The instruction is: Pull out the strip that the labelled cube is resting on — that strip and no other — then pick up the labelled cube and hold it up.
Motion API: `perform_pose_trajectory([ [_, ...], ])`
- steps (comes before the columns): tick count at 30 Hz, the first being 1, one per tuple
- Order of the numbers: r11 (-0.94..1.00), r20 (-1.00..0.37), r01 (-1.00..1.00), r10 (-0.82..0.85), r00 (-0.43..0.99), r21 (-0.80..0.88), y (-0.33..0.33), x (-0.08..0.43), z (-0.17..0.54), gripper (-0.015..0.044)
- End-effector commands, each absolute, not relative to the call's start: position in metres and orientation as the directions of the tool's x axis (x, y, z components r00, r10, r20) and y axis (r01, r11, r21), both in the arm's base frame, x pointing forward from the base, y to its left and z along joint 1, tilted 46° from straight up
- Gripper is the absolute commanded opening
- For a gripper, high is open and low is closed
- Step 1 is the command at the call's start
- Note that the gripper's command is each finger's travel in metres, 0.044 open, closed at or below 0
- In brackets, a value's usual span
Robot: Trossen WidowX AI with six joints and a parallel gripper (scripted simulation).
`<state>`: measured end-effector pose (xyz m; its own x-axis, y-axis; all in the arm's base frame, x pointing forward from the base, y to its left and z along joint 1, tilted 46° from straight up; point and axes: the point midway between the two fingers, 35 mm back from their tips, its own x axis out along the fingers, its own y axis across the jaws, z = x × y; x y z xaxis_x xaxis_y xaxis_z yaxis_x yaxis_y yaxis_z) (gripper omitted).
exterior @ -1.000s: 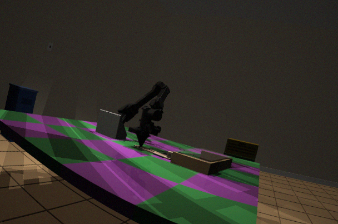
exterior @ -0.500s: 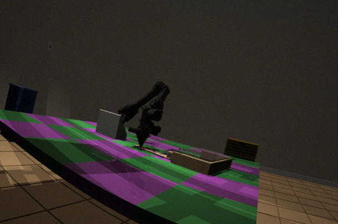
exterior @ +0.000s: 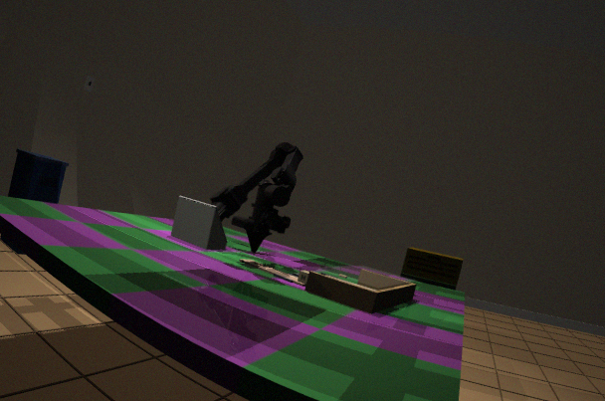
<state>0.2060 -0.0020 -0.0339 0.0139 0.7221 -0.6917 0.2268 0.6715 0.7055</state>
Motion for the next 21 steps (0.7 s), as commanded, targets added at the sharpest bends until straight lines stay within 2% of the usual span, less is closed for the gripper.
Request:
perform_pose_trajectory([
  [1, 0.679, -0.697, 0.219, 0.717, 0.01, 0.701, -0.009, 0.207, -0.027, 0.0],
  [2, 0.679, -0.697, 0.219, 0.717, 0.01, 0.701, -0.009, 0.206, -0.027, 0.0],
  [7, 0.689, -0.697, 0.142, 0.717, 0.011, 0.711, -0.011, 0.228, -0.03, 0.0131],
  [18, 0.69, -0.698, 0.139, 0.716, 0.012, 0.711, -0.021, 0.261, -0.033, 0.042],
  [19, 0.69, -0.698, 0.139, 0.716, 0.012, 0.711, -0.022, 0.264, -0.033, 0.044],
  [21, 0.69, -0.698, 0.138, 0.716, 0.012, 0.711, -0.024, 0.27, -0.033, 0.044],
])
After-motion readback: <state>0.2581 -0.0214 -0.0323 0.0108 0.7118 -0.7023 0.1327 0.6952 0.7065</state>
